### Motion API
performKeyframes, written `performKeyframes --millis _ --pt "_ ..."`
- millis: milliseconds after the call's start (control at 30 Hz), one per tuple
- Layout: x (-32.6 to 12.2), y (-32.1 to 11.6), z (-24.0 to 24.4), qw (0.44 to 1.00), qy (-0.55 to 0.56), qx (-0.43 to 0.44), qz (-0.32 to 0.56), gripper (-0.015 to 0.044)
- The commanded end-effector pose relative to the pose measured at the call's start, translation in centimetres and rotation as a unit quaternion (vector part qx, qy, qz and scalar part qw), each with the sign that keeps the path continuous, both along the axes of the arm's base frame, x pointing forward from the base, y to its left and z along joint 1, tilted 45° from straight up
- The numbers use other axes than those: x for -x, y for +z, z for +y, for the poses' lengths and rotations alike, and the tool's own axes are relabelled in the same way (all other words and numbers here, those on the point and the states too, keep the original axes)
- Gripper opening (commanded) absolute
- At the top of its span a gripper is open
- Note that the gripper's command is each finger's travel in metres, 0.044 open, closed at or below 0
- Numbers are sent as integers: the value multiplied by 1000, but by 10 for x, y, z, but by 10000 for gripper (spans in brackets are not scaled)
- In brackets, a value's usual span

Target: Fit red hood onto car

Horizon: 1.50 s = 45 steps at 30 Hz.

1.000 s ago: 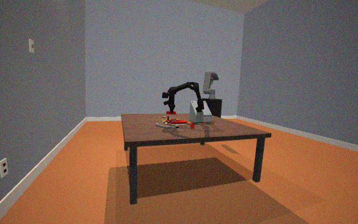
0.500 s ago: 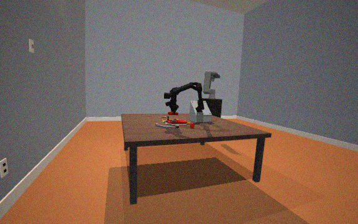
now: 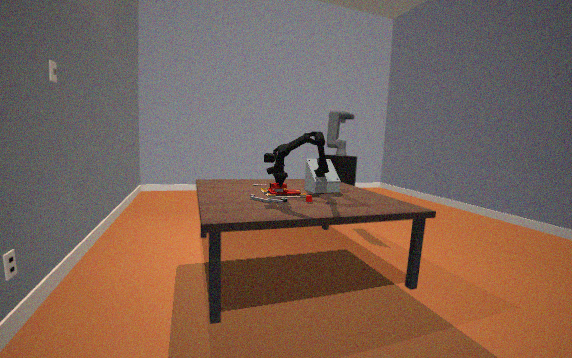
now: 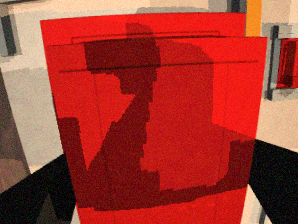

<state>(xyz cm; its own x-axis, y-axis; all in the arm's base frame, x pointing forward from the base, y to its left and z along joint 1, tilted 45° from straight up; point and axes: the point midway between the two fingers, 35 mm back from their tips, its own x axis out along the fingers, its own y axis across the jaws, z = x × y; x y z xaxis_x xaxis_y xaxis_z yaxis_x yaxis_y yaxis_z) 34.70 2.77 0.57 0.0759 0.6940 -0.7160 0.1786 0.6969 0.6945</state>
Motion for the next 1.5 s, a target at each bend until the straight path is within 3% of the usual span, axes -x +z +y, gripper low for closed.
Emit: performKeyframes --millis 0,1467 --pt "0 -2 1 1000 -3 -3 0 0" --pt "0 -7 6 1000 -3 -3 0 0"
